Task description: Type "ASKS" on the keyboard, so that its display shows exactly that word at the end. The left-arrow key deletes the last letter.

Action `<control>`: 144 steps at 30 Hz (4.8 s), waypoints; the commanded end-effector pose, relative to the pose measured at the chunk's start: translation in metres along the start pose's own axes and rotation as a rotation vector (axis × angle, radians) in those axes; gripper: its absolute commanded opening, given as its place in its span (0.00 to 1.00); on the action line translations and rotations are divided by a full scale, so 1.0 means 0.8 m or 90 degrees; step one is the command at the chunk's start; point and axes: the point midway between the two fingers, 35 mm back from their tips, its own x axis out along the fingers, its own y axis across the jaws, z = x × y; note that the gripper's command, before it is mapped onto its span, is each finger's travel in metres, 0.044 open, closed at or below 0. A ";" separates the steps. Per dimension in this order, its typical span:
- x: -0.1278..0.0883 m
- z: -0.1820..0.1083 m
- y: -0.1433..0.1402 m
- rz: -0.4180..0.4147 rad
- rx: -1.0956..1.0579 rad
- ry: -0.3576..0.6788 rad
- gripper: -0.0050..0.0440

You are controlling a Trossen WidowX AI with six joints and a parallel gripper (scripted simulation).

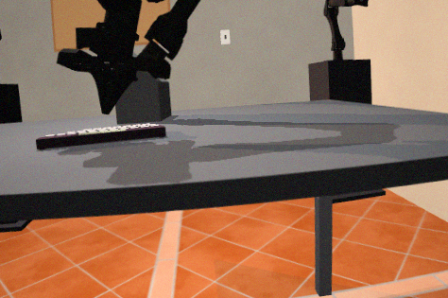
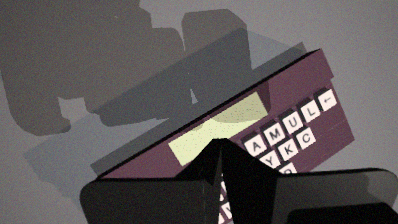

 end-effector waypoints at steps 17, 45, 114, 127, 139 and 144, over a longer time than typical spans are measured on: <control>-0.021 -0.070 0.041 0.134 -0.295 0.107 0.00; 0.003 -0.023 -0.051 0.126 -0.293 0.107 0.00; 0.000 -0.004 -0.048 0.127 -0.293 0.107 0.00; 0.023 -0.011 -0.045 0.133 -0.285 0.114 0.00; 0.040 -0.015 -0.043 0.133 -0.285 0.114 0.00; 0.044 -0.016 -0.042 0.133 -0.285 0.114 0.00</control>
